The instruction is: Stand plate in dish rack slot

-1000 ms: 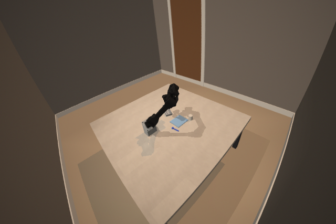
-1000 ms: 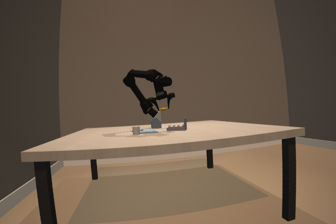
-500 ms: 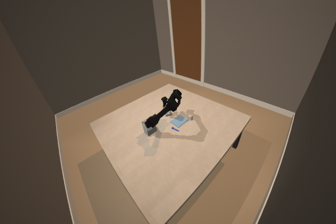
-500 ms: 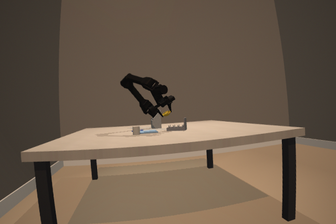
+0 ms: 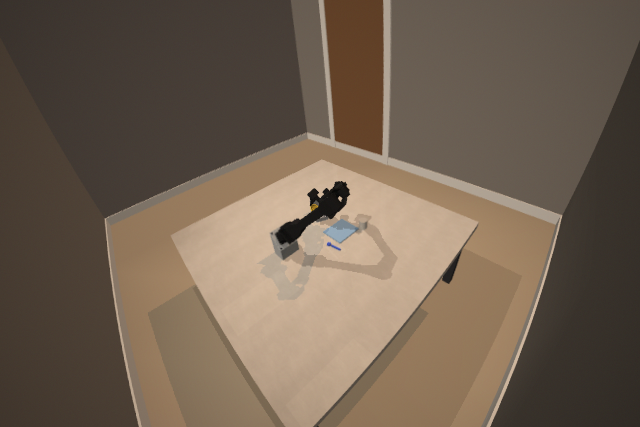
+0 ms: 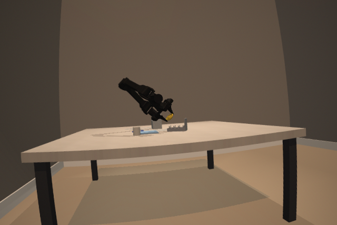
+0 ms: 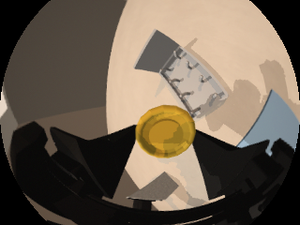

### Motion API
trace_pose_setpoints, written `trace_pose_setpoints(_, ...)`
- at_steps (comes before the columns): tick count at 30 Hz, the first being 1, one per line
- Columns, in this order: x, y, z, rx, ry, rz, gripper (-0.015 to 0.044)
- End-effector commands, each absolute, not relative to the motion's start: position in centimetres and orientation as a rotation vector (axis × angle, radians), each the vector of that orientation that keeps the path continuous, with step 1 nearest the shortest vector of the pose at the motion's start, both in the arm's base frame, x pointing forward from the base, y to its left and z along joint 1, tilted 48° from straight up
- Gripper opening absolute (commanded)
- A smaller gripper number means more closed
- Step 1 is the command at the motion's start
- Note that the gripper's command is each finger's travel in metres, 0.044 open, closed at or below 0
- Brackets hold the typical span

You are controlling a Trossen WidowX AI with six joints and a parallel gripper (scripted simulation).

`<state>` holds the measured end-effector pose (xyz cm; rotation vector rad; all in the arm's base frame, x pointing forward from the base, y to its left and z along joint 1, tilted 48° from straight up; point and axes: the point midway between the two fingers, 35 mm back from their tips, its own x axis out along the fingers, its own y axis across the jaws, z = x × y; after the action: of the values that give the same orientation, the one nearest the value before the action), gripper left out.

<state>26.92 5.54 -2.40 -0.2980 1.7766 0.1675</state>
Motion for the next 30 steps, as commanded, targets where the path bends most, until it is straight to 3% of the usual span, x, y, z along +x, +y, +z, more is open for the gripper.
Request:
trace_pose_setpoints(1,27.1,5.2,-2.7,-0.291,1.734,0.299,0.0000)
trace_pose_setpoints(30,27.9,2.8,-4.3,-0.443,1.172,0.949,0.0000)
